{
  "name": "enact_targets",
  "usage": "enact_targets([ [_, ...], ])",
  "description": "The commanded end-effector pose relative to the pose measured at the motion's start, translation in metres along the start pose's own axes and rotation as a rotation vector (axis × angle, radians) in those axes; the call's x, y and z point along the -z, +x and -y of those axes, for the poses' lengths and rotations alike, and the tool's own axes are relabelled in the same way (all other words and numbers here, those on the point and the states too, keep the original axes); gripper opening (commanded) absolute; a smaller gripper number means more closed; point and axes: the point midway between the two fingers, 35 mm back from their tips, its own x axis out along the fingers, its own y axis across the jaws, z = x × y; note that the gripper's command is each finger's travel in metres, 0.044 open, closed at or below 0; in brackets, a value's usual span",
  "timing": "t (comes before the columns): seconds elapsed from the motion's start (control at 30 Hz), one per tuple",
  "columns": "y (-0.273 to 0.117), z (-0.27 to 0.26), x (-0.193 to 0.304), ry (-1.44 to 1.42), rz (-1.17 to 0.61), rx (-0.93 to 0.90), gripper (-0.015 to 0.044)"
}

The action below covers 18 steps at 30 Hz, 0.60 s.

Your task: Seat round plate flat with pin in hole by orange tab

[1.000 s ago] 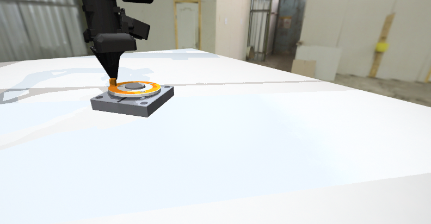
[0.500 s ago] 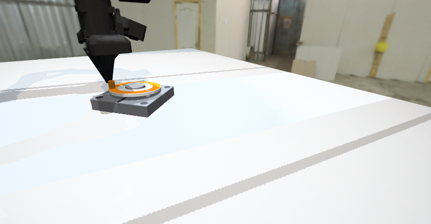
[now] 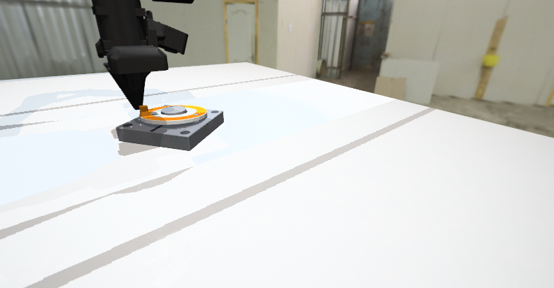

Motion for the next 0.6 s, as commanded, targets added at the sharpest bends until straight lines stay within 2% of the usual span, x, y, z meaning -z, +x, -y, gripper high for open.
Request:
enact_targets([
  [0.0, 0.000, 0.006, 0.001, -0.001, -0.001, 0.006, 0.0000],
  [0.57, -0.001, 0.026, -0.001, -0.001, -0.001, 0.008, 0.0000],
])
